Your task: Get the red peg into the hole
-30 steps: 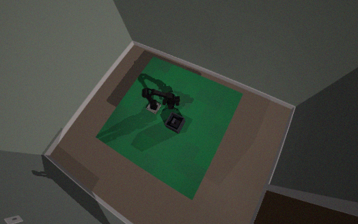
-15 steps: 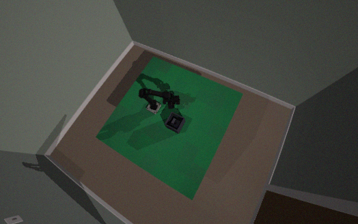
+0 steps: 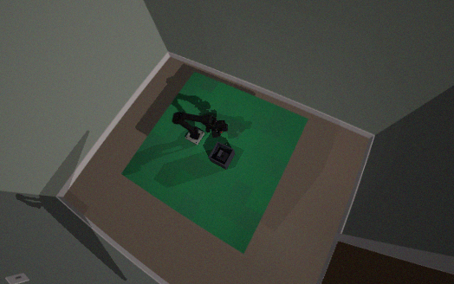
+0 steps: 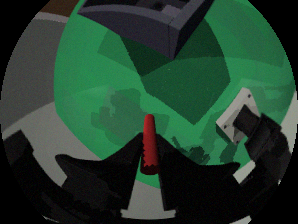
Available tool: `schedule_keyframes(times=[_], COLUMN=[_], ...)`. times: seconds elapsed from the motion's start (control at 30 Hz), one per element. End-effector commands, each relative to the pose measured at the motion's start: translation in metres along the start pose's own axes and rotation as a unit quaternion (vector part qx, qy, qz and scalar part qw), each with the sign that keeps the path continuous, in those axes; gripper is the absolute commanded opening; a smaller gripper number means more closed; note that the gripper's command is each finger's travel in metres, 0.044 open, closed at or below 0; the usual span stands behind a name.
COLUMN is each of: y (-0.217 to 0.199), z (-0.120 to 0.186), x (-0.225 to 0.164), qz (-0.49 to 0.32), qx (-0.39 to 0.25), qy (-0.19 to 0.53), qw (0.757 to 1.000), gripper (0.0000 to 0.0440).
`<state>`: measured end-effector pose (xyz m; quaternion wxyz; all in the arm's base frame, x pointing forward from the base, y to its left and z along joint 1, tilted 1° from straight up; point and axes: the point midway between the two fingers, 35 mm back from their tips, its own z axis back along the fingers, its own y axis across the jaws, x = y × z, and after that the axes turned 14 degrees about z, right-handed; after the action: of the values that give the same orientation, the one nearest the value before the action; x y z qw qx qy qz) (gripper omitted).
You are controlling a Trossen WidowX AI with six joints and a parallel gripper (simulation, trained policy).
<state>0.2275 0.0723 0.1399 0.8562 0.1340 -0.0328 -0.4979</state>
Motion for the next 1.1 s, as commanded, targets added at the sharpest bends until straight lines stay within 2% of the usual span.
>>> schedule_keyframes(times=[0.0, 0.43, 1.07], y=[0.004, 0.001, -0.018], z=[0.021, 0.066, 0.072], x=[0.010, 0.053, 0.111], qz=[0.006, -0.003, -0.036], qx=[0.019, 0.028, -0.015], qy=[-0.019, -0.082, -0.103], qw=[1.000, 0.996, 0.994], gripper=[0.0000, 0.0000, 0.0000])
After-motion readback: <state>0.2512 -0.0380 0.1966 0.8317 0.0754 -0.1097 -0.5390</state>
